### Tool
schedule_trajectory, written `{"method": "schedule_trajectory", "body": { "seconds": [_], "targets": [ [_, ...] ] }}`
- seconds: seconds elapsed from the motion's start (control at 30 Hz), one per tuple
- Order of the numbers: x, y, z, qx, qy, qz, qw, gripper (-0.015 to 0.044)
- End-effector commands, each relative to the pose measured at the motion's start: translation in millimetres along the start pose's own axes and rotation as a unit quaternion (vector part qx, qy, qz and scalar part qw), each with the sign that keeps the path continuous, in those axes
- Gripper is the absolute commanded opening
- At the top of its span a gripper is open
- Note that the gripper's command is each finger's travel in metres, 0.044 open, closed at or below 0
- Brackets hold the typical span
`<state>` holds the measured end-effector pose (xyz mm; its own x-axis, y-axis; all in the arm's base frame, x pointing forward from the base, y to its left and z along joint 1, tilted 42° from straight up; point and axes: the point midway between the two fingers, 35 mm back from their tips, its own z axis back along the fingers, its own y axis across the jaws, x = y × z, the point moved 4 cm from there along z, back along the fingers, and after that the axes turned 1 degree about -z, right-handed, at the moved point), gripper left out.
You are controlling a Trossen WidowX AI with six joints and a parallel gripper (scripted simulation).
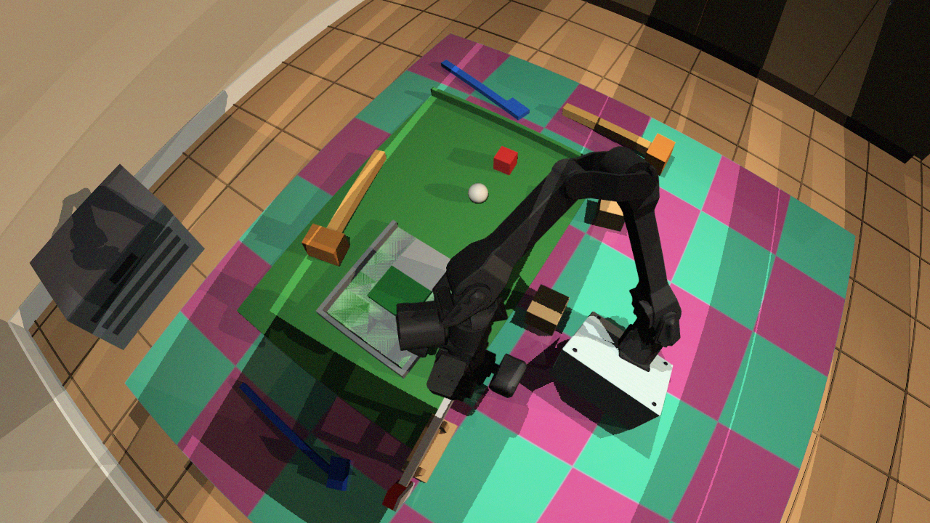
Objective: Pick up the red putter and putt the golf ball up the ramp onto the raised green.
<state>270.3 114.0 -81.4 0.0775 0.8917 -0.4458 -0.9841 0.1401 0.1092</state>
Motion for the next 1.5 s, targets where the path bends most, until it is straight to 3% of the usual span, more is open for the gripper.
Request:
{"method": "schedule_trajectory", "body": {
  "seconds": [0.0, 0.23, 0.4, 0.9, 1.47],
  "targets": [
    [10, -3, 30, -0.008, -0.012, -0.002, 1.000, 0.0000],
    [19, 2, 74, -0.007, -0.012, -0.001, 1.000, 0.0000],
    [14, 0, 69, -0.009, -0.007, -0.008, 1.000, 0.0000],
    [-91, -30, 114, -0.035, 0.005, -0.260, 0.965, 0.0000],
    [-224, -17, 153, -0.066, 0.033, -0.520, 0.851, 0.0000]
  ]
}}
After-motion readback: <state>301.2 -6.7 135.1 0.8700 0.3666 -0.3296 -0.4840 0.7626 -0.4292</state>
